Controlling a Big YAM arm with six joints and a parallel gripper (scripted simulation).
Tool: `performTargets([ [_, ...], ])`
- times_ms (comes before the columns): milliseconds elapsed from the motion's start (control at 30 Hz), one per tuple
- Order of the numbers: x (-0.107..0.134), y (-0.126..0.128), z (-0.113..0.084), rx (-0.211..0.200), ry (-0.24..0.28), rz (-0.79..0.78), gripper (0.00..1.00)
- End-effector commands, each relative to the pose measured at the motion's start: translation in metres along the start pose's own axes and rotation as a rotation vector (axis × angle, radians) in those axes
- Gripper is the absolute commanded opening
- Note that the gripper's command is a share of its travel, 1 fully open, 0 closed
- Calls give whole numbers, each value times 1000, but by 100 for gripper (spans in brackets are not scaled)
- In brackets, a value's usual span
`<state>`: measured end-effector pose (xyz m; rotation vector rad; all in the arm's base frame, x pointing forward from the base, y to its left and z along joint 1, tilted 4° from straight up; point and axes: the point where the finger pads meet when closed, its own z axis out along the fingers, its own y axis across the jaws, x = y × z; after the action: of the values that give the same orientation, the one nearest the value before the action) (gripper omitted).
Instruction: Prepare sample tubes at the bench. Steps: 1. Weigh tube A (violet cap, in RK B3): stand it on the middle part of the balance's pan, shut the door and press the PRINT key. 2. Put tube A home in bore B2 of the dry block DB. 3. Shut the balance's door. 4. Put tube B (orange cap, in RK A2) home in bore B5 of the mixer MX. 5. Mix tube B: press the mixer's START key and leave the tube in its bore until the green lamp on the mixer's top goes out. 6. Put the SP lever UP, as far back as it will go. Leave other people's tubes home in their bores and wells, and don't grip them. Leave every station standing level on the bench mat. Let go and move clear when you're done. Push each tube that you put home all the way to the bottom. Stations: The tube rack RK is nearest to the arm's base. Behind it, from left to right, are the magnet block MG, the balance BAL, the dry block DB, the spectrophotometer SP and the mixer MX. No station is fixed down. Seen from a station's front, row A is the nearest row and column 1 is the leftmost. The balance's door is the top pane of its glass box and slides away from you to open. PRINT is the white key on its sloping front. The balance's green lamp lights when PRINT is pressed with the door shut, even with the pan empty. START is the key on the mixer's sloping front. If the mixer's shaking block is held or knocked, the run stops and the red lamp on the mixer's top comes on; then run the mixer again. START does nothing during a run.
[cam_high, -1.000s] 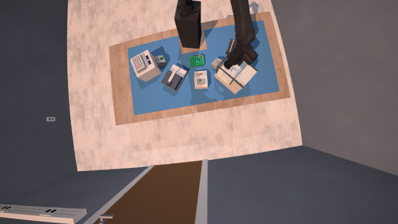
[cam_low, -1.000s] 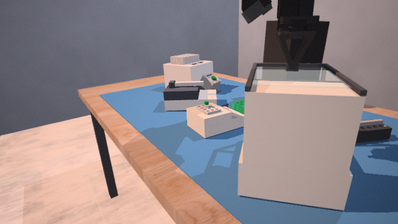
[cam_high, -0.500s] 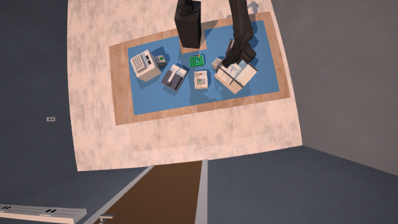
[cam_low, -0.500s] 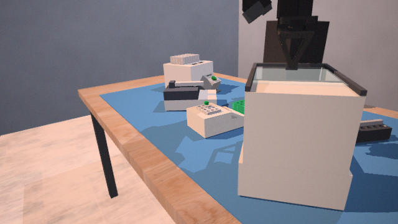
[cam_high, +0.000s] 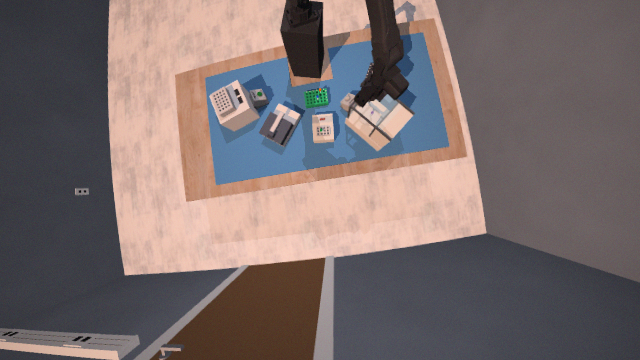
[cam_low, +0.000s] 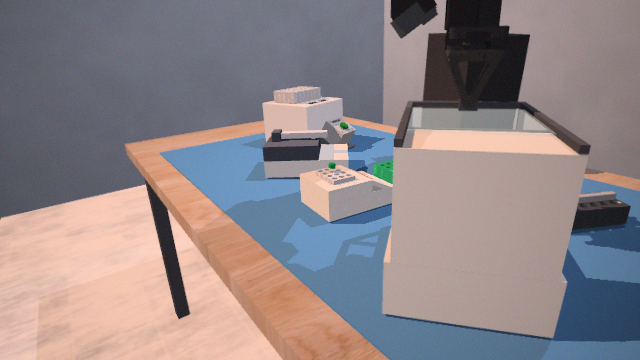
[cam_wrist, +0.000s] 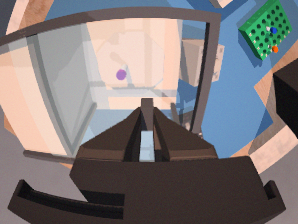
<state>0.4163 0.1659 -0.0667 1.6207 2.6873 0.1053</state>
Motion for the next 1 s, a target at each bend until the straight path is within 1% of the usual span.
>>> performTargets([
  [0, -1, 2, -9, -34, 3, -7, 6],
  [967, -2, -24, -9, -33, 2, -7, 6],
])
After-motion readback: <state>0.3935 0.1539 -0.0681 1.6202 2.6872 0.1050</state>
